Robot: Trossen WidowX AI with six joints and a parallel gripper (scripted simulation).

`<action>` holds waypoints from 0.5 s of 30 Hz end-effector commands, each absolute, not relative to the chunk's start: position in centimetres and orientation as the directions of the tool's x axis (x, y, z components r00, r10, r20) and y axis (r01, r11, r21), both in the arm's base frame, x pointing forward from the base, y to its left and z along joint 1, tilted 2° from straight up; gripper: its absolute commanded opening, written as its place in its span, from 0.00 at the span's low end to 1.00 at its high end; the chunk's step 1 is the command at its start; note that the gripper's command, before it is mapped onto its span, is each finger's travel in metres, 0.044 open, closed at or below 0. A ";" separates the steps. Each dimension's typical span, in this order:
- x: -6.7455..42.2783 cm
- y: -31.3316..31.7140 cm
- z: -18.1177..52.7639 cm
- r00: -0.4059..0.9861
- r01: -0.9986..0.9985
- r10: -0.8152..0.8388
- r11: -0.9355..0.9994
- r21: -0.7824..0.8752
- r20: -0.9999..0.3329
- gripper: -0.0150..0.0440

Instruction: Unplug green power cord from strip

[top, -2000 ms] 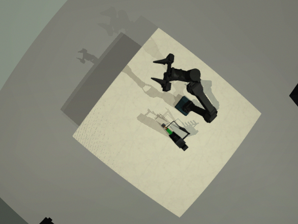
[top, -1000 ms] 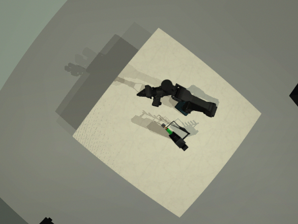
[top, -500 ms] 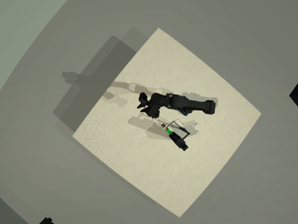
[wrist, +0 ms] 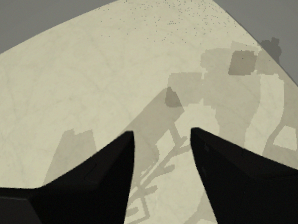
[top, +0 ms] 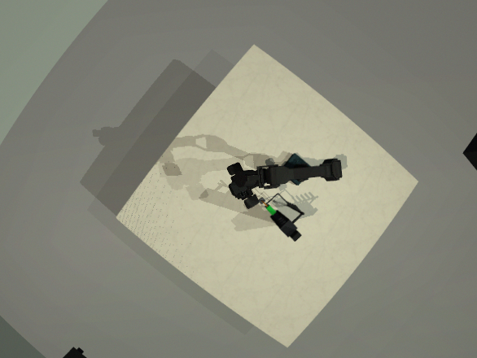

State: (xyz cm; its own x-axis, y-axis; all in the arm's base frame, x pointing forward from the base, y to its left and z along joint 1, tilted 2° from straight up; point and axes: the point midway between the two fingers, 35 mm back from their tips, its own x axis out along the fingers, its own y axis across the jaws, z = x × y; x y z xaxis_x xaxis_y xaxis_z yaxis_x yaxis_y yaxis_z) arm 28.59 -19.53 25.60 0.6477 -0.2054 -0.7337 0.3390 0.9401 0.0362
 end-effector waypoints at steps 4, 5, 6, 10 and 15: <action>28.6 -12.2 19.6 0.398 0.749 -0.027 0.588 0.307 -0.917 0.53; 28.5 -11.7 19.3 0.377 0.775 -0.019 0.553 0.305 -0.926 0.53; 28.3 -11.2 19.0 0.357 0.801 -0.011 0.518 0.300 -0.934 0.53; 27.7 -9.3 17.9 0.270 0.893 0.015 0.372 0.256 -0.963 0.53; 26.6 -7.1 16.7 0.153 0.971 0.032 0.179 0.157 -0.988 0.53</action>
